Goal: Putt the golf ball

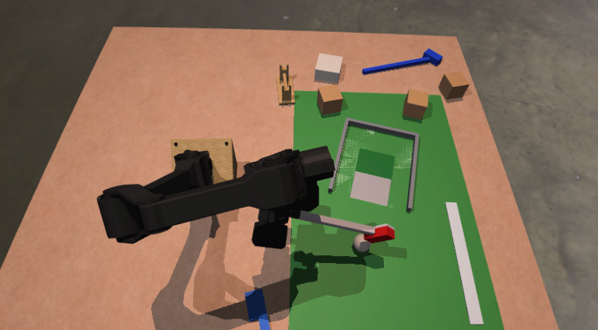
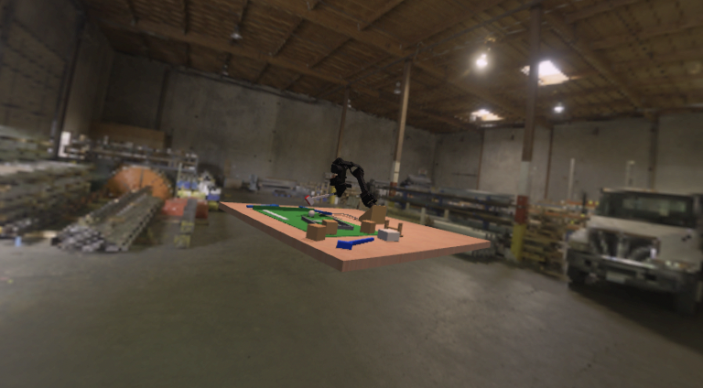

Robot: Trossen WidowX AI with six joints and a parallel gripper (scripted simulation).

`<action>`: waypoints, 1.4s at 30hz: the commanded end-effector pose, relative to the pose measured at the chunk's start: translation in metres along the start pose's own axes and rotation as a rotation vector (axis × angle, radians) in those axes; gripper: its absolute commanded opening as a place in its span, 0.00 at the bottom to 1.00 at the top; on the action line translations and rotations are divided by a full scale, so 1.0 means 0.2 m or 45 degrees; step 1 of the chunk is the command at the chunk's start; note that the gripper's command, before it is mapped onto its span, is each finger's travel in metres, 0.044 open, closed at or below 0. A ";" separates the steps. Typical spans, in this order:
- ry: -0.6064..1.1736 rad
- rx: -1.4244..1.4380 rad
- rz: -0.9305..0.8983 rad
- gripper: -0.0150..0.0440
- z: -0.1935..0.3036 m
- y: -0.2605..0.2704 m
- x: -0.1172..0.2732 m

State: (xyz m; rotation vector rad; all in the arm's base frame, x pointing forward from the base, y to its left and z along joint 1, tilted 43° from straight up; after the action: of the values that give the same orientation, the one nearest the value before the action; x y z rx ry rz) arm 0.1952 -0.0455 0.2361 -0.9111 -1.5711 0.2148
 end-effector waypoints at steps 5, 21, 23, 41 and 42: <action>-0.011 -0.204 0.045 0.25 0.07 -0.14 0.01; -0.014 -0.206 0.047 0.25 0.07 -0.15 -0.19; -0.014 -0.206 0.047 0.25 0.07 -0.15 -0.20; -0.016 -0.207 0.048 0.25 0.07 -0.16 -0.34; -0.004 -0.204 0.053 0.25 0.07 -0.15 -0.32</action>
State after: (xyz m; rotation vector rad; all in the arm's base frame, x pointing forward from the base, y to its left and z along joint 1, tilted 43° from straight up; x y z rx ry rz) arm 0.1657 -0.1040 0.2019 -1.0700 -1.5890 0.1209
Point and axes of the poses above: the point midway between the two fingers, 35 mm back from their tips, its own x axis back along the fingers, its own y axis across the jaws, z = x × y, the point moved 6 cm from there along x, back along the fingers, and after that the axes turned 11 degrees about -x, right-handed, at the moved point
